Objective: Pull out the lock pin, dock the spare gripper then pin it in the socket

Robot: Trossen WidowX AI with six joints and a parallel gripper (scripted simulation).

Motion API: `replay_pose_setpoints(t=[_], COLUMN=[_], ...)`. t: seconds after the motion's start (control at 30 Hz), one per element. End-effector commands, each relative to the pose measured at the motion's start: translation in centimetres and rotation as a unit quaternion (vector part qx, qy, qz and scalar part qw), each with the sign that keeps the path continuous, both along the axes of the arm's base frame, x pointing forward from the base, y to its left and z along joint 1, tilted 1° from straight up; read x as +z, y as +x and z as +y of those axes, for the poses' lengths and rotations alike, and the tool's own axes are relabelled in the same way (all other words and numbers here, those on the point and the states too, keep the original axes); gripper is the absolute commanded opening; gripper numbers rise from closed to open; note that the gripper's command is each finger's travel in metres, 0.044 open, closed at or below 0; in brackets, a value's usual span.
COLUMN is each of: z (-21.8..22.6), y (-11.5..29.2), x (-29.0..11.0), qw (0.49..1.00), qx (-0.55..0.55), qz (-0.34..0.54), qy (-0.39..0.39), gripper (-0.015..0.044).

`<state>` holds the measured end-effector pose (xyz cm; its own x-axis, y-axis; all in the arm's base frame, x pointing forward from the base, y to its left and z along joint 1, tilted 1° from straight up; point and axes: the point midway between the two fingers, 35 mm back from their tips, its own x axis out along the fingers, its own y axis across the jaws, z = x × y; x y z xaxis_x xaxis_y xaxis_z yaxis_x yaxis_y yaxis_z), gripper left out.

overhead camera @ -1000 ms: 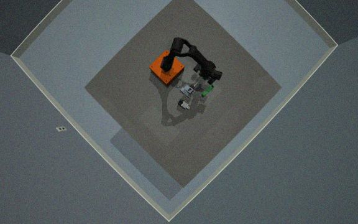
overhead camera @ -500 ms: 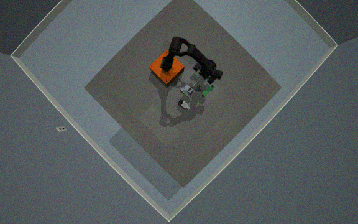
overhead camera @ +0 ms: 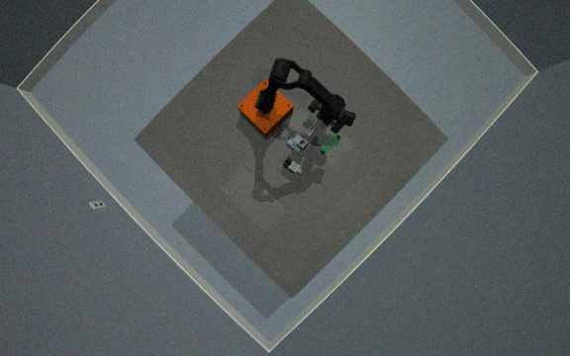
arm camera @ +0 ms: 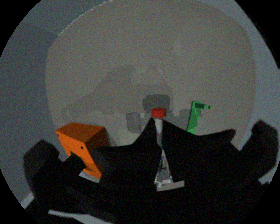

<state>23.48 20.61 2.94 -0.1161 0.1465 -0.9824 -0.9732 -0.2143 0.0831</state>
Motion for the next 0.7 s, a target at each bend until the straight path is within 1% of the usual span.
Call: replay_pose_setpoints(t=[0.0,0.67], z=[0.6,4.1], y=[1.0,6.3], x=[0.2,1.1], qw=[1.0,1.0], qx=[-0.004,-0.022], qz=[-0.001,-0.004], qy=[0.001,0.002], gripper=[0.0,0.0])
